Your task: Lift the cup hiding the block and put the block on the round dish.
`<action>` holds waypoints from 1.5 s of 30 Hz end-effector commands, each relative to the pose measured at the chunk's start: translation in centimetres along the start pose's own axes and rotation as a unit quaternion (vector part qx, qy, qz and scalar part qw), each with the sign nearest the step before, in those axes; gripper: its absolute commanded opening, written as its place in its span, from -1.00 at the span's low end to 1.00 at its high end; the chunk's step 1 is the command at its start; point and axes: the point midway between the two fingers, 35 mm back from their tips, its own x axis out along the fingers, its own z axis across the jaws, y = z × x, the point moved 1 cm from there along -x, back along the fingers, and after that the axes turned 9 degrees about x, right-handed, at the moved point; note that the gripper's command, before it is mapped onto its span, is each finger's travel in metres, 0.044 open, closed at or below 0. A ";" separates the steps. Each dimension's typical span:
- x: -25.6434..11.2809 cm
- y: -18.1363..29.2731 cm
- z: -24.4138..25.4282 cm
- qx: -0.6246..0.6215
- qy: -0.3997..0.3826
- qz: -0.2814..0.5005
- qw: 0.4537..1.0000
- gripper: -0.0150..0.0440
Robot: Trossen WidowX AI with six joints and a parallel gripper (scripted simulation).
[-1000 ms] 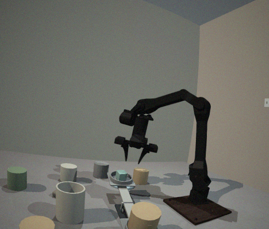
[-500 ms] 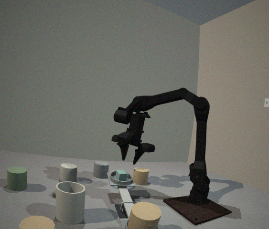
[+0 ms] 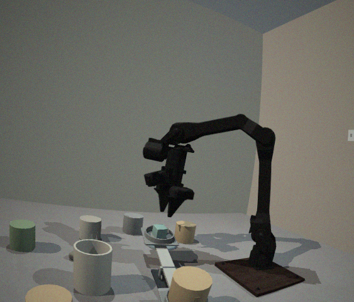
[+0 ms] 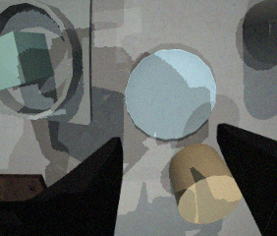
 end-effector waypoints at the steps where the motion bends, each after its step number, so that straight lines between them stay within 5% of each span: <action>1: -0.2 -0.5 0.6 0.063 0.000 0.002 0.998 0.39; 20: -1.1 -2.7 4.6 0.377 -0.002 0.014 0.926 0.39; 45: -2.0 -4.4 9.4 0.694 0.008 0.028 0.720 0.39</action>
